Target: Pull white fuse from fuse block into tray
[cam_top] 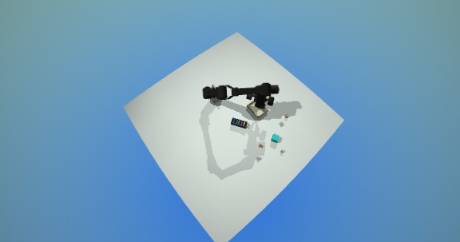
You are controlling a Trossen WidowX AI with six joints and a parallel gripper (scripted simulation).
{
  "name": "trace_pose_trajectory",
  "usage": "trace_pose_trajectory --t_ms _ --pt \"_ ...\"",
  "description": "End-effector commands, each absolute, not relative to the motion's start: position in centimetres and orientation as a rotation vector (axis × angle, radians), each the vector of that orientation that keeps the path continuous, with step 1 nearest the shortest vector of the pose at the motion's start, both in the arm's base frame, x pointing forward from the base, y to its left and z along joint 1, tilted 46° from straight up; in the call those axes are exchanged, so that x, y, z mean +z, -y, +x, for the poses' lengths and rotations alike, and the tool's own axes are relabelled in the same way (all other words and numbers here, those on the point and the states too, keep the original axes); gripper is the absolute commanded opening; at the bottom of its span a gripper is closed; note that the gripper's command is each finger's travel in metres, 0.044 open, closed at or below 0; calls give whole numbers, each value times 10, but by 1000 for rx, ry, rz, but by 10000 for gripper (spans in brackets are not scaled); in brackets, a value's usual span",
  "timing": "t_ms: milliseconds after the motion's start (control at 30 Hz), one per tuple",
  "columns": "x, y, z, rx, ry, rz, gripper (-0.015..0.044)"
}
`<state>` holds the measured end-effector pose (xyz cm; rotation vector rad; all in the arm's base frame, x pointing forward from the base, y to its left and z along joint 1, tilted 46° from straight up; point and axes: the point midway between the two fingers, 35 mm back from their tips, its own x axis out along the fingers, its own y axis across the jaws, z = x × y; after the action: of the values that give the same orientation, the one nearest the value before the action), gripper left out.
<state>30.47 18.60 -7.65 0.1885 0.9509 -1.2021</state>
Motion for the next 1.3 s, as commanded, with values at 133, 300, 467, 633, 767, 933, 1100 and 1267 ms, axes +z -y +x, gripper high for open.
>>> trace_pose_trajectory --t_ms 133,300,467,633,767,933,1100,1267 --pt "-87 -174 305 -1205 -952 179 0" --pt "-92 -169 305 -1205 -951 179 0" --pt "-98 -163 305 -1205 -951 178 0" --pt "-96 -165 305 -1206 -951 186 53" --pt "-96 -165 305 -1206 -951 186 157" --pt "-96 -165 305 -1206 -951 186 289" --pt "-76 -185 304 -1205 -952 181 330" --pt "-70 -191 303 -1205 -952 179 330"
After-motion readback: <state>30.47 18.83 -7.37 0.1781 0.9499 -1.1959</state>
